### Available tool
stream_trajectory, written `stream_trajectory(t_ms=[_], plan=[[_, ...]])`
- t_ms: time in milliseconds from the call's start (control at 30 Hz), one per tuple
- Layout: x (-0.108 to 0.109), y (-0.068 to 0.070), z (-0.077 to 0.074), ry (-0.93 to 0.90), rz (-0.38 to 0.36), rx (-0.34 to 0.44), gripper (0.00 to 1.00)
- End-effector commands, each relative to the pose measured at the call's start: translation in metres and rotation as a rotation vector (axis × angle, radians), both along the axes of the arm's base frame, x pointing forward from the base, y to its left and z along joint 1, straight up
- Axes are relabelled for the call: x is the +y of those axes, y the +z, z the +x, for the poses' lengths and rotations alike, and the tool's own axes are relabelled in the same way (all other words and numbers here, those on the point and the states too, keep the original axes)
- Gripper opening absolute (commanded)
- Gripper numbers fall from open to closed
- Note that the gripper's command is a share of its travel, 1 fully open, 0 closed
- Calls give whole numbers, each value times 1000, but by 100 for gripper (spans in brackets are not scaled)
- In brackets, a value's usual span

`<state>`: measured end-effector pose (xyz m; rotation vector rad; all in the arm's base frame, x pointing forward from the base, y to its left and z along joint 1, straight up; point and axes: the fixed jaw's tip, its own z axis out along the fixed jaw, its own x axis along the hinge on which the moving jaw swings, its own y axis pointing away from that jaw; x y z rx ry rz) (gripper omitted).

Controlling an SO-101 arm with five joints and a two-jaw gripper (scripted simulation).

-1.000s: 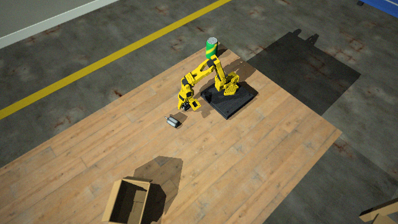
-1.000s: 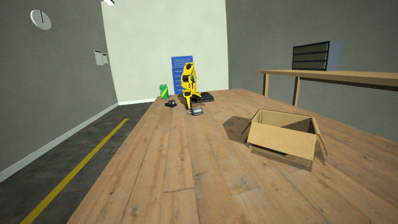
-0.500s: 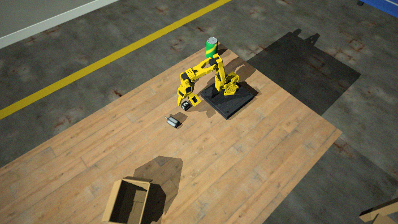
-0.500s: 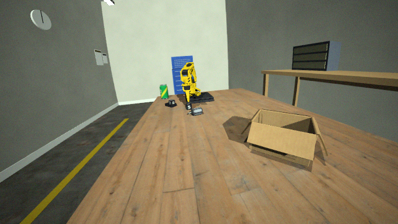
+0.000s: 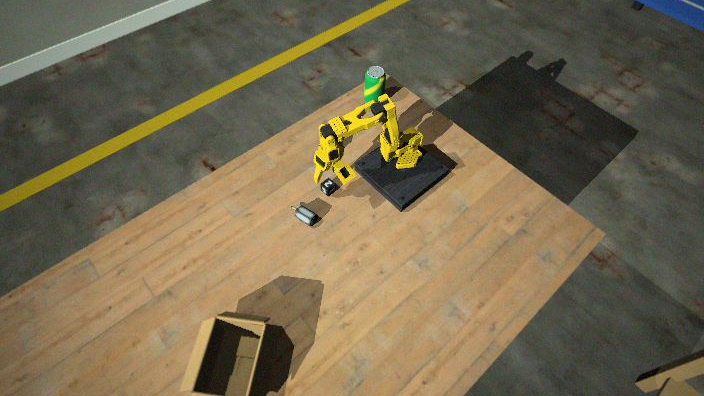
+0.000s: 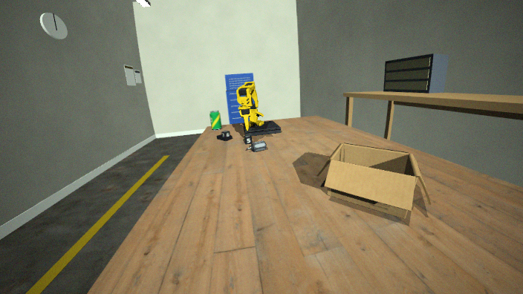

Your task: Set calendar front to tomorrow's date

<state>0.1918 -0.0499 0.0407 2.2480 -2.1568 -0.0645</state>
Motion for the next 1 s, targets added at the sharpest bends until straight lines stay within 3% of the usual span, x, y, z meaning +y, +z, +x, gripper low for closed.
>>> stream_trajectory(t_ms=[0, 533, 700, 867, 967], plan=[[2, 4, 2, 3, -3, -17, 36], [2, 7, 3, 3, -7, -35, 36], [1, 23, 9, 3, -27, -120, 36], [-1, 49, 15, 3, -60, -261, 35], [-1, 54, 16, 3, -67, -291, 35]])
